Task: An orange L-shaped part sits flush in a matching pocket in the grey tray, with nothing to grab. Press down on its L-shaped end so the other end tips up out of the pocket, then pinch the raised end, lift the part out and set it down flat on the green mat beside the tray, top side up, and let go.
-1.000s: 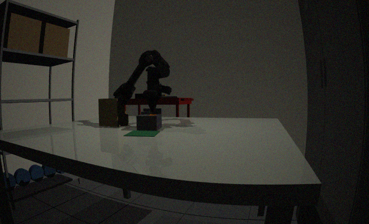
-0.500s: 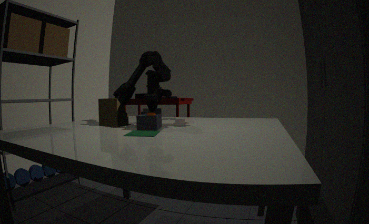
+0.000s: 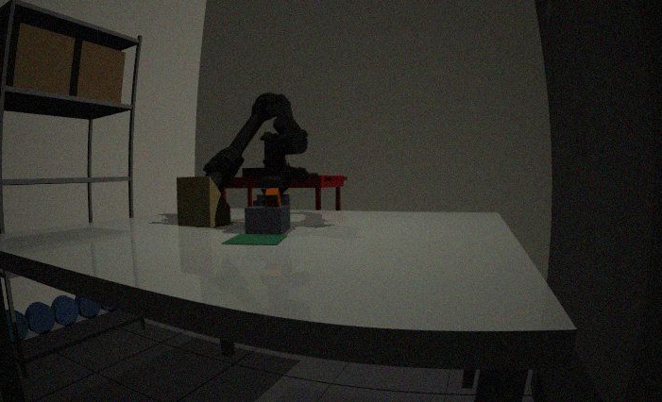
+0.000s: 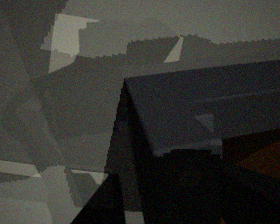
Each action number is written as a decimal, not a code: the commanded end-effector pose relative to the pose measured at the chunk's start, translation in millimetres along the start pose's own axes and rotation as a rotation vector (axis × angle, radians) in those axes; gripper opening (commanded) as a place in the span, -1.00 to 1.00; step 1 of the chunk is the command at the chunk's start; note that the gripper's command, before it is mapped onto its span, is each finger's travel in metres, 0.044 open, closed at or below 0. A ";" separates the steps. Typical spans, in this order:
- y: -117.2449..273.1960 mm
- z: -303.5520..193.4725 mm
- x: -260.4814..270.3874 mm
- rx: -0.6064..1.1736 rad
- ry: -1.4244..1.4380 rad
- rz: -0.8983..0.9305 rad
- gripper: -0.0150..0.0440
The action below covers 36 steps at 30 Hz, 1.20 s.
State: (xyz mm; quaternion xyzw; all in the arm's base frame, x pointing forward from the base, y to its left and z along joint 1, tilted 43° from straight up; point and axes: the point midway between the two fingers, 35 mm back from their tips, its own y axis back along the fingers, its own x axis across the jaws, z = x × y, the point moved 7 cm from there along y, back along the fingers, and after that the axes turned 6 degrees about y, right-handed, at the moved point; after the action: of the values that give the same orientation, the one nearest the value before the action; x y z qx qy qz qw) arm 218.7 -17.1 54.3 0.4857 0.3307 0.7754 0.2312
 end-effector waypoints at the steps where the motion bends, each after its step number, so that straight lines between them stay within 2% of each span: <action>1: -2.3 -2.0 0.0 0.005 -0.008 -0.001 0.12; 29: 11.3 -0.5 11.9 0.006 -0.009 -0.001 0.12; 33: 30.9 1.9 6.8 0.007 -0.010 -0.008 0.12; 36: 65.1 2.7 1.2 0.010 -0.011 -0.011 0.12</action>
State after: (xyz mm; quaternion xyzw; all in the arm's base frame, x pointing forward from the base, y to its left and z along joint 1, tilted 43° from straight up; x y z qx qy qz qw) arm 213.3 -35.0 84.1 0.4975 0.3341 0.7679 0.2263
